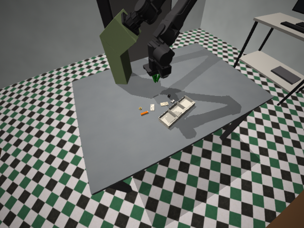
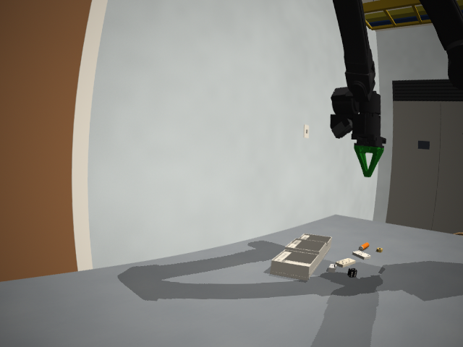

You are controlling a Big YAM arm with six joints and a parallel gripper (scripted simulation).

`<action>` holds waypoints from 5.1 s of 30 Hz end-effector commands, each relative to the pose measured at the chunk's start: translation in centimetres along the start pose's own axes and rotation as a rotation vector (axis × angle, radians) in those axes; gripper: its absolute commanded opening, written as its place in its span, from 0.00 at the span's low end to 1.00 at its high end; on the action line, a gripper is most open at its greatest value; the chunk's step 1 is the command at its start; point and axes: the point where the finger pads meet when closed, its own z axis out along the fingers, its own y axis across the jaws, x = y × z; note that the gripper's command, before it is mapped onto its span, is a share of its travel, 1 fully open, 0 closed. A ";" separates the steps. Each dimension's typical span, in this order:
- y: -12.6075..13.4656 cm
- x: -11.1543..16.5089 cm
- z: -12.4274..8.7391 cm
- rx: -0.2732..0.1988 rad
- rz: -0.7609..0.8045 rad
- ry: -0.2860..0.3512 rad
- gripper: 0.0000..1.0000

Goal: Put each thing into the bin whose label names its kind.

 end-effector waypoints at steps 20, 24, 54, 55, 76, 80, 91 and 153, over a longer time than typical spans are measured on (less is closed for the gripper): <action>0.8 -0.6 -0.2 -0.001 -0.004 -0.001 0.08; 0.3 -0.6 -0.3 0.004 -0.008 -0.011 0.08; 1.1 -5.8 5.8 -0.002 -0.320 -0.004 0.08; 1.1 -6.3 6.4 -0.002 -0.319 -0.004 0.08; 0.3 -14.1 13.3 0.015 -0.270 -0.020 0.08; 2.4 -14.1 14.1 -0.008 -0.303 -0.012 0.08; 1.7 -13.7 17.4 -0.003 -0.294 -0.002 0.08; 1.0 -14.6 17.7 0.009 -0.277 -0.027 0.08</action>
